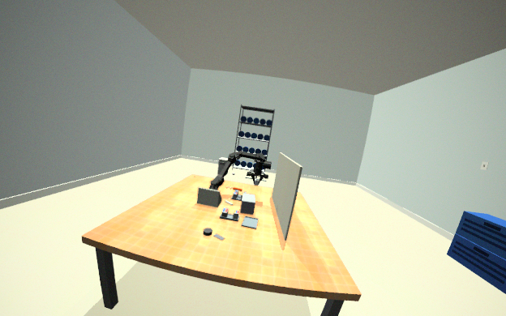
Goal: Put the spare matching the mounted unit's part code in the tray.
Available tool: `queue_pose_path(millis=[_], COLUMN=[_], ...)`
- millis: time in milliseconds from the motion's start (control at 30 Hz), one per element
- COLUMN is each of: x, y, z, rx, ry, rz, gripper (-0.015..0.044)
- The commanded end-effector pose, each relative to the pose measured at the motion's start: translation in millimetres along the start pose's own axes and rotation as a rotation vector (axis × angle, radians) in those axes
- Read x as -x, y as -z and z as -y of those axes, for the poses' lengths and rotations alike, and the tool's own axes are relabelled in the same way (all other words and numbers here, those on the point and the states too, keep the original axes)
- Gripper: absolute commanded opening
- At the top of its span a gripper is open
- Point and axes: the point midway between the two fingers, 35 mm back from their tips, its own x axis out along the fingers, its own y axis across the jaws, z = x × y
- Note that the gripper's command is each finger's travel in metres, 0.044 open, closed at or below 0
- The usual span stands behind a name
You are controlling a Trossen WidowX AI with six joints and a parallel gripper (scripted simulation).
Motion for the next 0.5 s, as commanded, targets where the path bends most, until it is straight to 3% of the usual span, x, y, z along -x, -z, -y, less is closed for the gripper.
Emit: queue_pose_path(millis=[0,467], x=[3.3,9.3], y=[26.7,131.7], z=[13.2,43.9], rx=[-0.011,-0.024], ry=[0.005,0.006], rz=[-0.018,-0.056], gripper=[0.0,0.0])
